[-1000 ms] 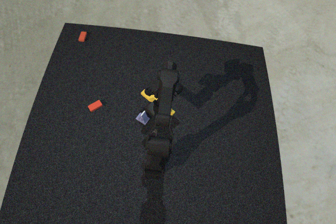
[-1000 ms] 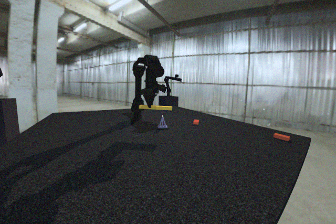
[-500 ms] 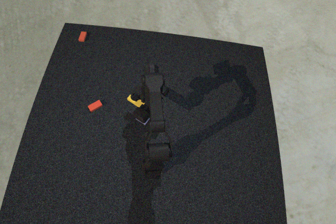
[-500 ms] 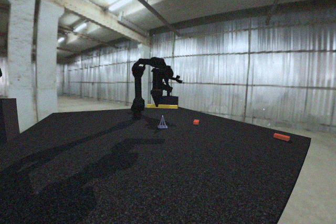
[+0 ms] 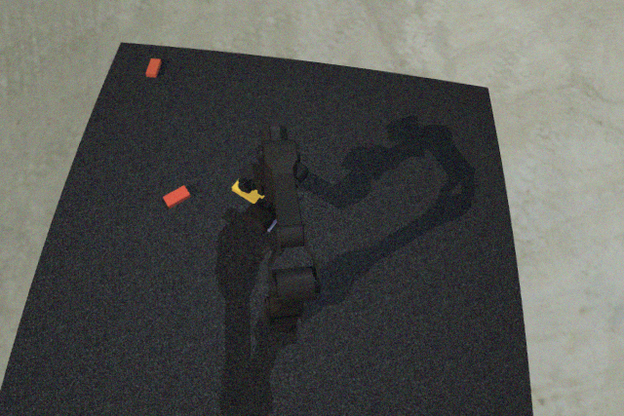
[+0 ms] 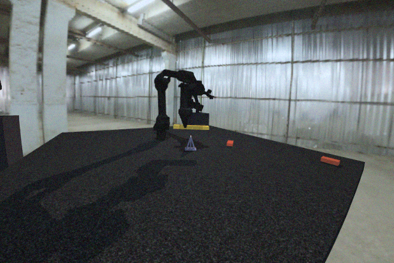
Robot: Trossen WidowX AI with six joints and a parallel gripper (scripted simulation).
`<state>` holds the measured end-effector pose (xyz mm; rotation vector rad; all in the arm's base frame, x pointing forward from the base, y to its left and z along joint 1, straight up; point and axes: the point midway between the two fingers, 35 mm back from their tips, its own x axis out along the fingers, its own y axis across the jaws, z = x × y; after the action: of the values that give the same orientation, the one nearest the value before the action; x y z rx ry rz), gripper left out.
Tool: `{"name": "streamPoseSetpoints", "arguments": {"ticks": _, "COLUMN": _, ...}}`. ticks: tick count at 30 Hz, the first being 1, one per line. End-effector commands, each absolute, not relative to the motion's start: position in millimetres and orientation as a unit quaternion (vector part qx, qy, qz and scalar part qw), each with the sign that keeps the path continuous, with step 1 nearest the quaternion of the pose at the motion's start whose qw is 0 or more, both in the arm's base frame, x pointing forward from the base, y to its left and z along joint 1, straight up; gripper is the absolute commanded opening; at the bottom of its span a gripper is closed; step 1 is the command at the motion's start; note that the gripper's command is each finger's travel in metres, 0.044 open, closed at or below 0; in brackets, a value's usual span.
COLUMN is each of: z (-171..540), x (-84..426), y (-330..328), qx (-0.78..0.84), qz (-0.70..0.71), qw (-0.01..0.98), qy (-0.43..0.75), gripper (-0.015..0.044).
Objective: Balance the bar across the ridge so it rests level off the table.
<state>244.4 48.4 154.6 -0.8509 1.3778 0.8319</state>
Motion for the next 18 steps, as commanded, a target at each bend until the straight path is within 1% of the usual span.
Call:
{"name": "streamPoseSetpoints", "arguments": {"ticks": 1, "z": 146, "x": 244, "y": 49, "qx": -0.367, "qz": 0.361, "qw": 0.614, "qy": 0.598, "gripper": 0.0000}}
{"name": "streamPoseSetpoints", "arguments": {"ticks": 18, "z": 123, "x": 245, "y": 48, "qx": -0.367, "qz": 0.361, "qw": 0.614, "qy": 0.598, "gripper": 0.0000}}
